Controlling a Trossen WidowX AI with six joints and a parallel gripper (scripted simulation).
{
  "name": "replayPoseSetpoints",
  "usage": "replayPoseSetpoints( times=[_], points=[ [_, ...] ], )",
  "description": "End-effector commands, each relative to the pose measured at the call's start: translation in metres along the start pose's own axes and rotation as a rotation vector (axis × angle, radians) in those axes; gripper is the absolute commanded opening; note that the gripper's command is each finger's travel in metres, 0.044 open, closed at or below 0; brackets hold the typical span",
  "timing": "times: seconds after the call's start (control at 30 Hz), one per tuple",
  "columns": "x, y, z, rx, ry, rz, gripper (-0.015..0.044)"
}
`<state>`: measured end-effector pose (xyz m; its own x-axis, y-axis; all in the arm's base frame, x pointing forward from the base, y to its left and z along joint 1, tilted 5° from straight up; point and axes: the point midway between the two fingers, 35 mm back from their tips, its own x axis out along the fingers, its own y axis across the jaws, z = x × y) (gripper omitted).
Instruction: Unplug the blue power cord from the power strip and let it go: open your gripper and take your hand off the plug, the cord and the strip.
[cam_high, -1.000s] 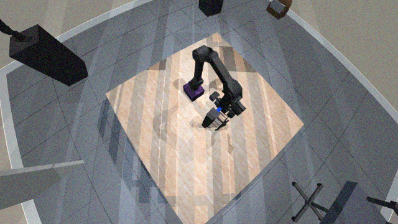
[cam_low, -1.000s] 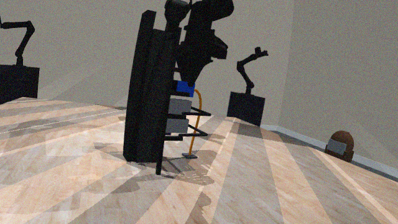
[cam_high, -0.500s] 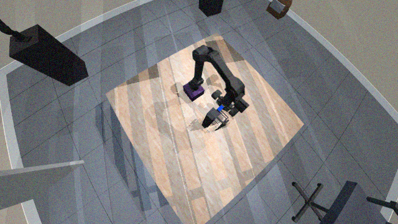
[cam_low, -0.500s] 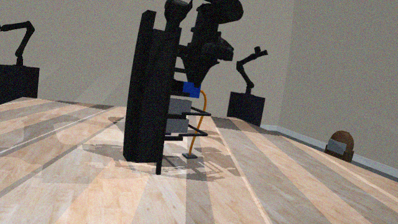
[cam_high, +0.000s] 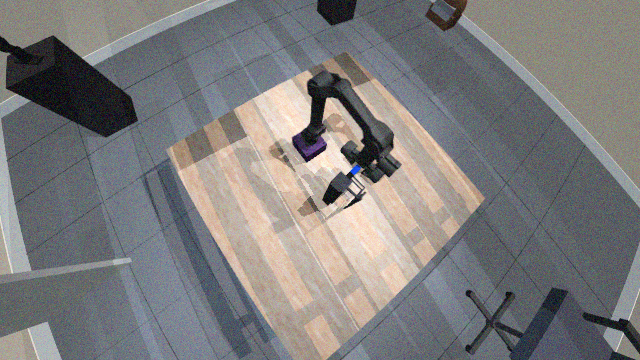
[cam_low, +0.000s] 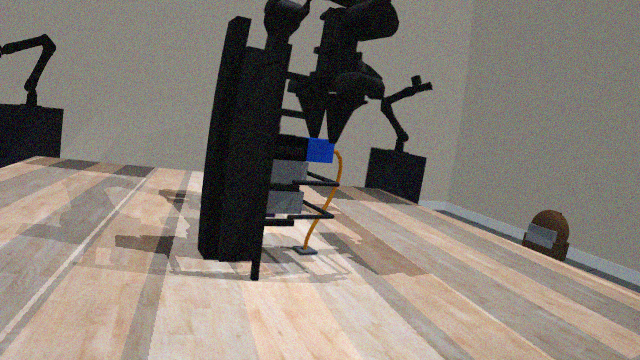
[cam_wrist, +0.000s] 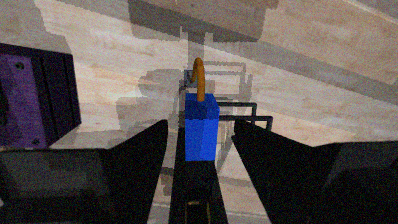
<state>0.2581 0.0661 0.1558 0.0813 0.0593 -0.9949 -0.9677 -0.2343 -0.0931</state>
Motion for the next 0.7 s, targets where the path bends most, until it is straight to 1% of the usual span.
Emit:
replayPoseSetpoints(
  times=[0.0, 0.13, 0.3, 0.67],
  points=[
    [0.000, 0.000, 0.000, -0.003, -0.004, -0.002, 0.0341],
    [-0.004, -0.002, 0.018, -0.003, -0.005, -0.002, 0.0440],
    [-0.012, 0.000, 0.059, -0.003, -0.010, -0.002, 0.0440],
    [-0.013, 0.000, 0.061, -0.003, -0.010, -0.003, 0.0440]
  ],
)
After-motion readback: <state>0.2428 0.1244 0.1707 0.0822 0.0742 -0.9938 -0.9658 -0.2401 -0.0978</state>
